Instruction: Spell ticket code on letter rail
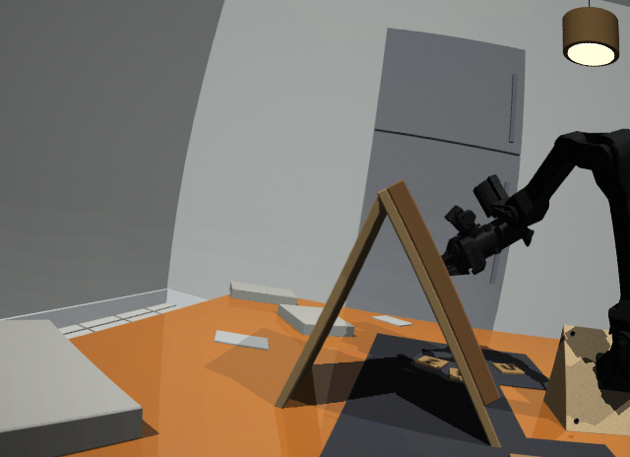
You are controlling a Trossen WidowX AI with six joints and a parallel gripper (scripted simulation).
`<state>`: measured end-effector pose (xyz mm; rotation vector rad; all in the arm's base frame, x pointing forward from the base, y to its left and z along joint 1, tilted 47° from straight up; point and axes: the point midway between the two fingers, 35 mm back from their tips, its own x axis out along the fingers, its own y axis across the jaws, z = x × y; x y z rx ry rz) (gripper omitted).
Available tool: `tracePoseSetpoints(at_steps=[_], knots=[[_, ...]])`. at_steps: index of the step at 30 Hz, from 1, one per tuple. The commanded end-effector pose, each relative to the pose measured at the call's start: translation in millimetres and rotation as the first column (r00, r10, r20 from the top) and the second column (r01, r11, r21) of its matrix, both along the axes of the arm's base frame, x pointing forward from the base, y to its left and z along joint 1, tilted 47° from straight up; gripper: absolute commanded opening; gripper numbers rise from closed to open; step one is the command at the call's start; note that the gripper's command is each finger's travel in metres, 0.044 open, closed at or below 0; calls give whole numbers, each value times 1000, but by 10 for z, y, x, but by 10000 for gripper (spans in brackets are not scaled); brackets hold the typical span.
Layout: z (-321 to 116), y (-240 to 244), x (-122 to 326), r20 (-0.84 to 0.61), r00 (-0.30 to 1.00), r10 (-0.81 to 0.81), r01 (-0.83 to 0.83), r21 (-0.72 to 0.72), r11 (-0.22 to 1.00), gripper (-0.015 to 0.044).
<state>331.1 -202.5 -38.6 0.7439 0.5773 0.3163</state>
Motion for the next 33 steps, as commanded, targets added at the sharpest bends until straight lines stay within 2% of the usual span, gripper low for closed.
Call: tracePoseSetpoints(at_steps=[1,33], knots=[[20,15,1,2,1000,-1,1,5,1000,0],[135,124,-13,1,1000,-1,1,6,1000,0]])
